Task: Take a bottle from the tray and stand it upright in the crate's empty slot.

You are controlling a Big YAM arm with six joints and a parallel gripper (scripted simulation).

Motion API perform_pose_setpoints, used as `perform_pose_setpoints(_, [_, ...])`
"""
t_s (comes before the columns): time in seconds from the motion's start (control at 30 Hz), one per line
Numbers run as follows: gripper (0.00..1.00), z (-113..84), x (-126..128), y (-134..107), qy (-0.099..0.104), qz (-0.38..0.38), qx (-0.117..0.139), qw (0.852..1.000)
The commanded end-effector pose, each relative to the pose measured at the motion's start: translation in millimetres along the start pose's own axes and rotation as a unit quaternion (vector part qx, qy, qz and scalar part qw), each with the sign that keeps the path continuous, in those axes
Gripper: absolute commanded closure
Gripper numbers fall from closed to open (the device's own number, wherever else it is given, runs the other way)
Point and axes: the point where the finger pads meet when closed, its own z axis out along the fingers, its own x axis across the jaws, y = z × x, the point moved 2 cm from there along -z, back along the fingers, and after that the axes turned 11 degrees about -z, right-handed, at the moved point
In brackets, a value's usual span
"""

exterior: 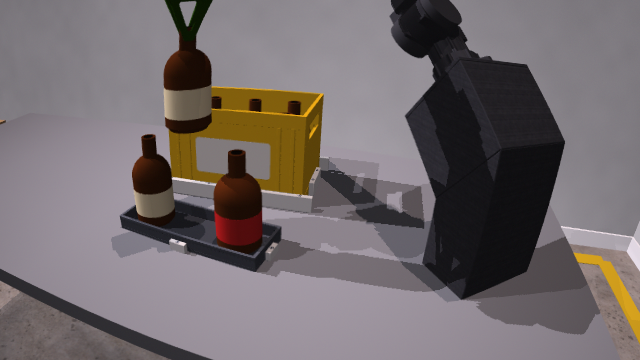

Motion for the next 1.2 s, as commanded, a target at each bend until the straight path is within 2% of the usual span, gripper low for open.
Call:
perform_pose_setpoints(0.0, [1.00, -27.4, -12.9, 12.0, 0.000, 0.019, -0.030, 0.999])
perform_pose_setpoints(0.8, [1.00, -27.2, -13.4, 11.5, 0.000, 0.017, -0.030, 0.999])
perform_pose_setpoints(1.17, [1.00, -19.9, -22.1, 6.0, 0.001, 0.017, -0.021, 1.000])
